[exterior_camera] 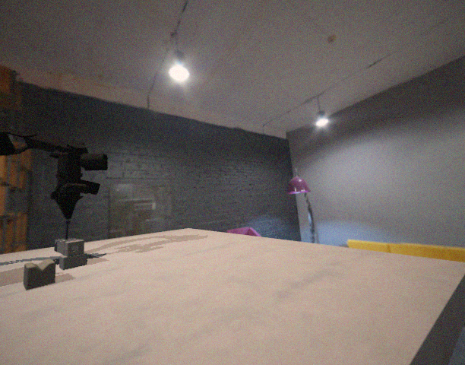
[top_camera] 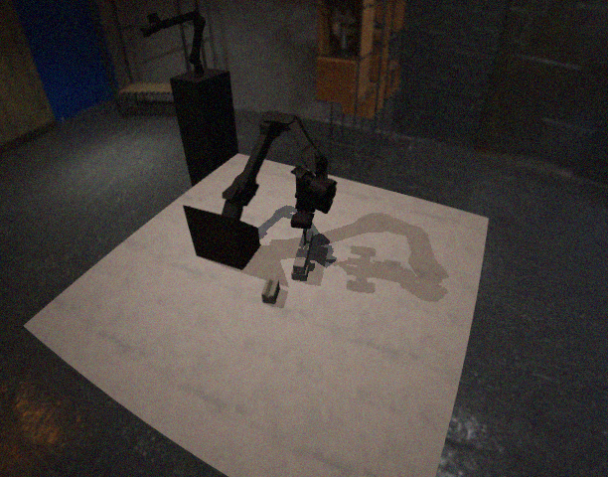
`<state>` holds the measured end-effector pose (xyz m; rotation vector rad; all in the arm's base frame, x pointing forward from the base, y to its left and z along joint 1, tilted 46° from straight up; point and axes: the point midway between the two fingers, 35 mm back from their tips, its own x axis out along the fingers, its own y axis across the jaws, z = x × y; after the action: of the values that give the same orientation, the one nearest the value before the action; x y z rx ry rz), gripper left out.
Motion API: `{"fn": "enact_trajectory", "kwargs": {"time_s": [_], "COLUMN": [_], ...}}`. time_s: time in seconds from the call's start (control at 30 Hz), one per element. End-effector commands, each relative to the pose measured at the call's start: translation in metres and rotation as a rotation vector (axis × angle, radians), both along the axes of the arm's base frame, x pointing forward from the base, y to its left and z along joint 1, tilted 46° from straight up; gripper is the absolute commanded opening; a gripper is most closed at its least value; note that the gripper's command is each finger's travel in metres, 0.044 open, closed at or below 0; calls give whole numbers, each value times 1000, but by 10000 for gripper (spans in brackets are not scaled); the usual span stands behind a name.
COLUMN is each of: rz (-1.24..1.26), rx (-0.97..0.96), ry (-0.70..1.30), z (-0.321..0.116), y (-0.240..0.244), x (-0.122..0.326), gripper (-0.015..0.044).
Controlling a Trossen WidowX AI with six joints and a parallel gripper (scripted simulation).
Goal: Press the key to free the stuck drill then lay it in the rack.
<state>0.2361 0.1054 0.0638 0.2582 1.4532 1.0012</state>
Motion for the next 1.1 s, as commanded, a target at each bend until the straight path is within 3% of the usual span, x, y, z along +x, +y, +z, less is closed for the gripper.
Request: {"fn": "enact_trajectory", "kwargs": {"time_s": [0.0,1.07], "rz": [-4,-4], "rx": [1,1], "ry": [14,14], "z": [-5,-8], "y": [4,6], "x": [-5,-5], "gripper": [0,0]}}
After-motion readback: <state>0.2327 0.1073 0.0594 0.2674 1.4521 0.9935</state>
